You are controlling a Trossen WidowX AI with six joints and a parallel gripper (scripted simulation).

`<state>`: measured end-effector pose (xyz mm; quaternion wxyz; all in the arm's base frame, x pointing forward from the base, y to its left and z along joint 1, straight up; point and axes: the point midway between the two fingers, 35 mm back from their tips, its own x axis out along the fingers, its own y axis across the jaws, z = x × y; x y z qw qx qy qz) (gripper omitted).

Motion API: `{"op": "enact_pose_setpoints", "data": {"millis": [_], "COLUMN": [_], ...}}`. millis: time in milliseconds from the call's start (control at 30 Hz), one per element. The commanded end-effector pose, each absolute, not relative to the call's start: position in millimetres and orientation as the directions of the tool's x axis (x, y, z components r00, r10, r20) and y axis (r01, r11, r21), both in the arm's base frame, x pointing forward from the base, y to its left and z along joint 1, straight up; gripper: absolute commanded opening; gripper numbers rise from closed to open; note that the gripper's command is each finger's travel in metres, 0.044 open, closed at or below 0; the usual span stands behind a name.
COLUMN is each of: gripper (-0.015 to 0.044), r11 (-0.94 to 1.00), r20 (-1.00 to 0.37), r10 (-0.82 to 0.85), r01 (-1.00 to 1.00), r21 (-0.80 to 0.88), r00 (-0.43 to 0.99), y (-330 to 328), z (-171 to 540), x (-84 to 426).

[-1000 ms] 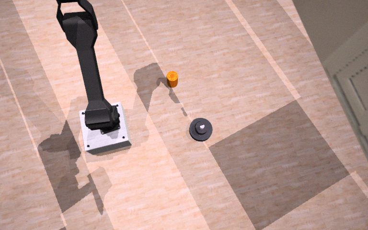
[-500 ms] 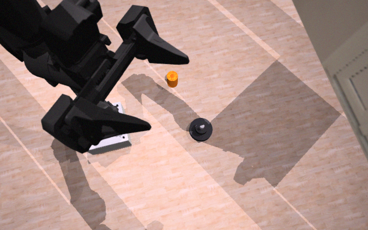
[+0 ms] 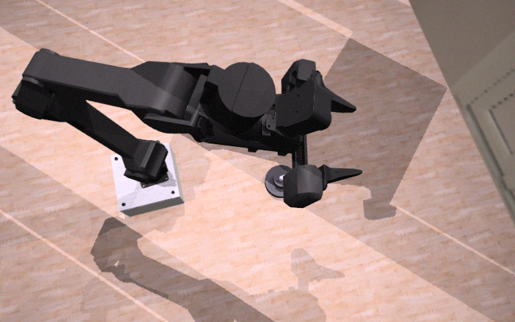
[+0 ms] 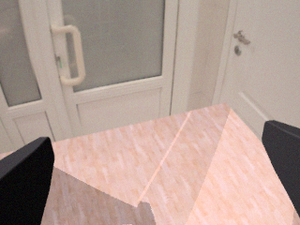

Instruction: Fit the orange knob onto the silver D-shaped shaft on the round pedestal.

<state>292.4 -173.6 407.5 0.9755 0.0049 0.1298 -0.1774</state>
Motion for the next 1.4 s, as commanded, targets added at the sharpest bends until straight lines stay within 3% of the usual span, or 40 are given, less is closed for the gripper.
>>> {"op": "enact_pose_setpoints", "data": {"millis": [0,200,433,600,800,1367], "gripper": [0.0440,0.0440,0.0440,0.0440,0.0440,0.0440], "r11": [0.975,0.999,0.966,0.870,0.661,0.653], "r20": [-0.424,-0.647,-0.840,-0.947,-0.999,-1.000], "r10": [-0.215,-0.026,0.121,0.125,0.013,0.008], "r01": [0.218,-0.005,-0.257,-0.492,-0.751,-0.758], "r21": [-0.041,-0.046,-0.023,-0.038,-0.015,-0.013], "r00": [0.880,0.762,0.529,0.296,0.031,0.024], "y": [-141,-74,8,61,106,108], "z": [352,274,195,139,86,48], "x": [327,354,345,317,264,263]}}
